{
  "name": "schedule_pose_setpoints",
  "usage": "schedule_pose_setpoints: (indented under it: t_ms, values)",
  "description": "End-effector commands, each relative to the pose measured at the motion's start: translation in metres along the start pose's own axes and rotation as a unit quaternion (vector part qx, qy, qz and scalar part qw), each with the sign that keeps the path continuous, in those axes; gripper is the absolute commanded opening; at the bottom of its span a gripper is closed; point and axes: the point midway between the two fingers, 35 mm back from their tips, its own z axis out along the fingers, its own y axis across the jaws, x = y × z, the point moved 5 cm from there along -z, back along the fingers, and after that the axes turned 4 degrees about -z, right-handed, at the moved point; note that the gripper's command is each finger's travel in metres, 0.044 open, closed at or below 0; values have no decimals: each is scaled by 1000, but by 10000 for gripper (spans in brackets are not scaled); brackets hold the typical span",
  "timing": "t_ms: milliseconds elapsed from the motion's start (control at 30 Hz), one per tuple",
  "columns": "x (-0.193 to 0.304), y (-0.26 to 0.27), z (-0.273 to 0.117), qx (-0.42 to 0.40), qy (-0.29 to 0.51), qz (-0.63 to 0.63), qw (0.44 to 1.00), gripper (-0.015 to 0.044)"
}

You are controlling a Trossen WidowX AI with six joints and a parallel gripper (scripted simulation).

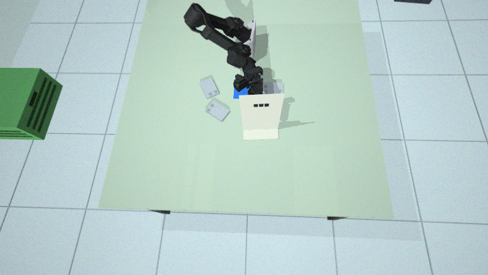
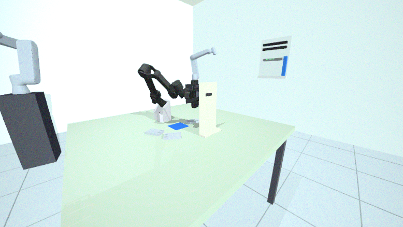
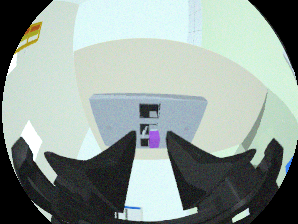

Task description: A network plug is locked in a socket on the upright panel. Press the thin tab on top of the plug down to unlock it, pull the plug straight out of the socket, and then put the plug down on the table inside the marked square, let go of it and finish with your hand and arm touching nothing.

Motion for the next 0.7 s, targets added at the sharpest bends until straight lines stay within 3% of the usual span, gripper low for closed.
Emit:
schedule_pose_setpoints:
  t_ms: [0, 467, 667]
  values:
    - [-1, -1, 3, 0, 1, -2, 1000, 97]
    - [-1, -1, 3, 0, 1, -2, 1000, 4]
    - [0, -1, 2, 0, 1, -2, 1000, 0]
